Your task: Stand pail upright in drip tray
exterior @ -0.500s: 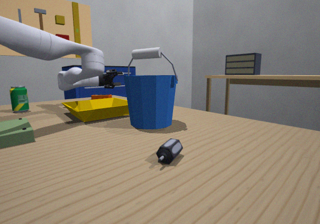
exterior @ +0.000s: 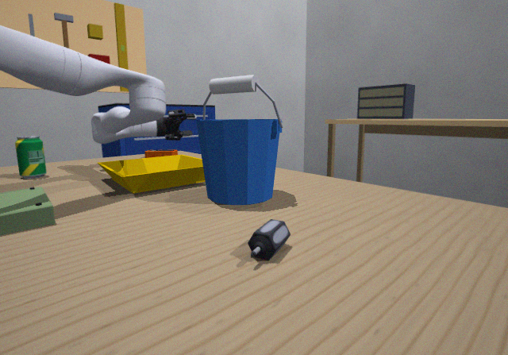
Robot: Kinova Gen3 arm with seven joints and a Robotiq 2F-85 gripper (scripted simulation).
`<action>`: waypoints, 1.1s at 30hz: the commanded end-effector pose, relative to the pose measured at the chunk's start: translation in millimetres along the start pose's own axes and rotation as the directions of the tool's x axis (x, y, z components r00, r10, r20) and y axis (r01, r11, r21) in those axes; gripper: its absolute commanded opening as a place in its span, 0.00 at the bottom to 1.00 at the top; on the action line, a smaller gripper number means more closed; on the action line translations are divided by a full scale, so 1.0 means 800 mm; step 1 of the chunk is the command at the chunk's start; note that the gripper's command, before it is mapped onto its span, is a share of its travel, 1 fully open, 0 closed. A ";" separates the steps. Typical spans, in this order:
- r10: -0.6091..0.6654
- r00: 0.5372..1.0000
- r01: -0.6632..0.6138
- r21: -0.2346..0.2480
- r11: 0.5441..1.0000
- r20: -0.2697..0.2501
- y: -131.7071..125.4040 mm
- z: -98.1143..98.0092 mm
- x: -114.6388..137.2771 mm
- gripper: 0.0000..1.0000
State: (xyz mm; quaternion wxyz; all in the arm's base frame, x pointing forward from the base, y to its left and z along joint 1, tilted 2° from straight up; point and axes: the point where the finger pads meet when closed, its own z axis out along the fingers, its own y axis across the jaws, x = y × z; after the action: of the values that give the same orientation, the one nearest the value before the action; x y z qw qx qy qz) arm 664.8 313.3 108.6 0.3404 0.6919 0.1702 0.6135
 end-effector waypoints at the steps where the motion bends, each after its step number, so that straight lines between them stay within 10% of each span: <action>1: 0.002 1.000 -0.002 -0.001 1.000 -0.001 0.001 0.000 0.002 1.00; 33: -0.115 0.989 0.119 0.032 0.992 -0.089 0.001 0.028 0.038 1.00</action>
State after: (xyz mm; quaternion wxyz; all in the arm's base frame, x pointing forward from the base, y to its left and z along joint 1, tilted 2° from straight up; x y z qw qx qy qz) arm 683.8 327.5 120.1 0.3509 0.6675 0.2300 0.6152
